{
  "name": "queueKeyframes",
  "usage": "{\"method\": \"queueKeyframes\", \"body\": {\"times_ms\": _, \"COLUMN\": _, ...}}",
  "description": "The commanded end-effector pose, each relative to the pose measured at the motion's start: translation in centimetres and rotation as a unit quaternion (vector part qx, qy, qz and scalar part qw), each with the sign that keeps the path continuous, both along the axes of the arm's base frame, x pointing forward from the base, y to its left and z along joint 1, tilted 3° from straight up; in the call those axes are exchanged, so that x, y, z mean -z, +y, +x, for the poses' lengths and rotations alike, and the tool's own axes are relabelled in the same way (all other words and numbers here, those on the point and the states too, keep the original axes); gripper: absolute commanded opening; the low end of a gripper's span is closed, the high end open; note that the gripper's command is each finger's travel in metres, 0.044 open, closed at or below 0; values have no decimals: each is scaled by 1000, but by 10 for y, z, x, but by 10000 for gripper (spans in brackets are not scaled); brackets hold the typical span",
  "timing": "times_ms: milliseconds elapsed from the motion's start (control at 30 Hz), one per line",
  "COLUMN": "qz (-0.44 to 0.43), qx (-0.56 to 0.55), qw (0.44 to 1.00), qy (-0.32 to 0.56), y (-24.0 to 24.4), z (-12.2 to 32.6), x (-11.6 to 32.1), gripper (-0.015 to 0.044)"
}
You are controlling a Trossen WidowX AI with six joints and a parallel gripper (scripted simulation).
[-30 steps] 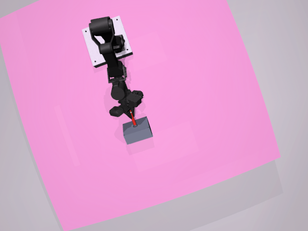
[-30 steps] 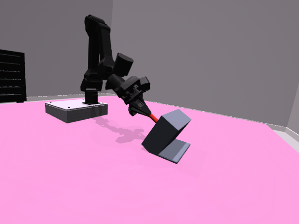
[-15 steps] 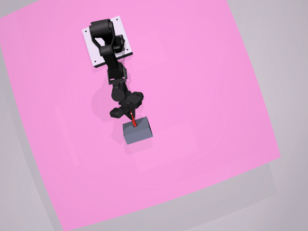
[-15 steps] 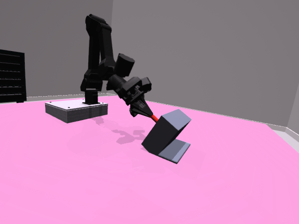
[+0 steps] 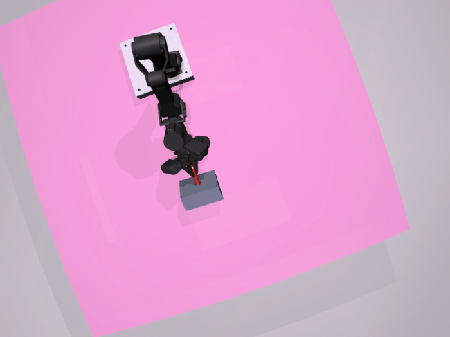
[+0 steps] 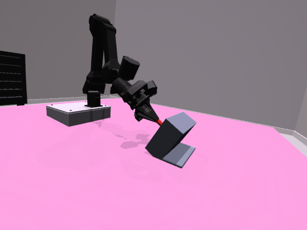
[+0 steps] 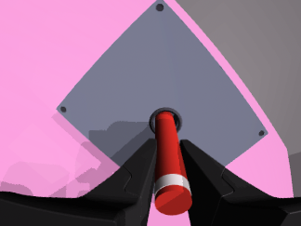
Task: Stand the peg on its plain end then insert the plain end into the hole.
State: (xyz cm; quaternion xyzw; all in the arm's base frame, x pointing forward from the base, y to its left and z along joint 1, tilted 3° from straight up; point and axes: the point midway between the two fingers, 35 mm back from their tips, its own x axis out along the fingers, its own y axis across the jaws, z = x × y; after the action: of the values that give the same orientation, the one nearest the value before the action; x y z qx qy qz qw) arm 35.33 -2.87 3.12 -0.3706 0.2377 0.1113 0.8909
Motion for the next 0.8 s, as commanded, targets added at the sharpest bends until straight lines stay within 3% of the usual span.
{"method": "queueKeyframes", "body": {"times_ms": 0, "qz": 0, "qx": 2, "qw": 1000, "qy": -3, "y": -1, "z": 3, "x": -1, "gripper": 0}}
{"method": "queueKeyframes", "body": {"times_ms": 767, "qz": 0, "qx": 2, "qw": 1000, "qy": -4, "y": -1, "z": 13, "x": 5, "gripper": 0}}
